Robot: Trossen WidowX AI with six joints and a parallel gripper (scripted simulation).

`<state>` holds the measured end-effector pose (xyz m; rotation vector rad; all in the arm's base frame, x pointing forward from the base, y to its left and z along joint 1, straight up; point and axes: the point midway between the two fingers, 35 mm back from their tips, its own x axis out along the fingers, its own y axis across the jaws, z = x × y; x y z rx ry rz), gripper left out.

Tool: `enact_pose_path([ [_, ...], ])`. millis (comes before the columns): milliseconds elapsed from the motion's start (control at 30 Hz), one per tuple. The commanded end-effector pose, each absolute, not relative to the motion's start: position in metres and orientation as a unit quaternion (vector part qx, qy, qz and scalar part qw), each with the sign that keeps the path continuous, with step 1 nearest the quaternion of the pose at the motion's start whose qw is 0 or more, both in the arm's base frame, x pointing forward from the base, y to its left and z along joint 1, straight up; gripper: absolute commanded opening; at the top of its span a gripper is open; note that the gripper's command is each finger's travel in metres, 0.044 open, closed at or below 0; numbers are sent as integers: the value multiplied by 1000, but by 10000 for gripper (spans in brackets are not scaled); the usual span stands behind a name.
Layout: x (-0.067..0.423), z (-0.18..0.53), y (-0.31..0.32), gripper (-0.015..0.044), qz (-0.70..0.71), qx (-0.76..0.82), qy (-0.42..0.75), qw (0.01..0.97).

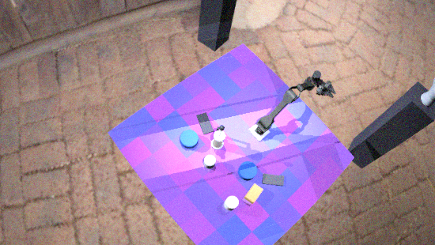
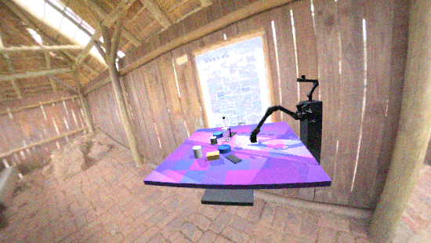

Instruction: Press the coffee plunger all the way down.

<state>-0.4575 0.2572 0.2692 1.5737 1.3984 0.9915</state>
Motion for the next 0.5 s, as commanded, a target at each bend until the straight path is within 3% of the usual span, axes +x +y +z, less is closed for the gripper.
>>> enact_pose_path([
  [0, -457, 270, 258, 426, 393, 620, 551, 397],
  [467, -353, 313, 370, 440, 385, 653, 457, 465],
])
